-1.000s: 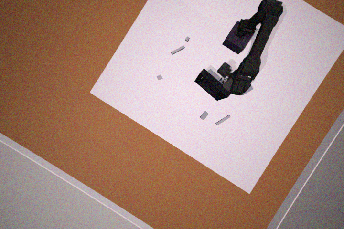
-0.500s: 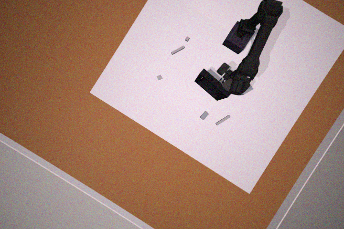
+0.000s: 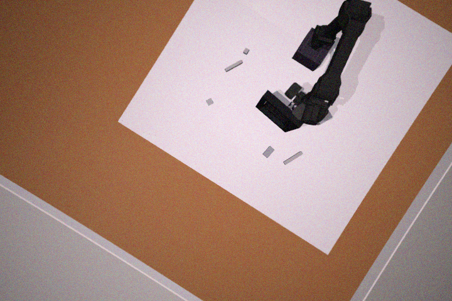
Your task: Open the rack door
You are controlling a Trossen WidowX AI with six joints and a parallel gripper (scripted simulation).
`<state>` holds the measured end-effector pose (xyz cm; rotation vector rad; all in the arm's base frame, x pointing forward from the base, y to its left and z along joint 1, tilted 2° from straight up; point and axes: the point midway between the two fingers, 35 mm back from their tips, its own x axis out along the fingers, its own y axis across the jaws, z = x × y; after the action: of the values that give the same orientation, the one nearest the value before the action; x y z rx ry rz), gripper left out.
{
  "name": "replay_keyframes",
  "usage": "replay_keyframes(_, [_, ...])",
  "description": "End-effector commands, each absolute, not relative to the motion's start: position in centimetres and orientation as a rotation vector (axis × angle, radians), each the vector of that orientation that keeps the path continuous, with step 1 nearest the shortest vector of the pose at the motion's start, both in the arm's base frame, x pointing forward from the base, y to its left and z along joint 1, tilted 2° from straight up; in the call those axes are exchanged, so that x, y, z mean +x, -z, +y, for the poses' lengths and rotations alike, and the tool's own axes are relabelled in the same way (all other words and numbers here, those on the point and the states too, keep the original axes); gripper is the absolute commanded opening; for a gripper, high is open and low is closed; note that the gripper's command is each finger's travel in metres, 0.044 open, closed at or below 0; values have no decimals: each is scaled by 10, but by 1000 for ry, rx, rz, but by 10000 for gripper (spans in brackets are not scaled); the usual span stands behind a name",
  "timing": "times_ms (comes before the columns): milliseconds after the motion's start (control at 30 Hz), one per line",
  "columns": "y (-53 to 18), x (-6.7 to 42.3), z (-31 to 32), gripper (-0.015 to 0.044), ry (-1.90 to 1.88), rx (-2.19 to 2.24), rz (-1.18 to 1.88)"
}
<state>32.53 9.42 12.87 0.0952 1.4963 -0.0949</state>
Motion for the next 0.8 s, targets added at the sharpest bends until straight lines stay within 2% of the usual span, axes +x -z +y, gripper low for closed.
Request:
replay_keyframes(0, [-129, 326, 94, 10, 44, 39, 1496])
replay_keyframes(767, [-129, 326, 94, 10, -799, -867, 1340])
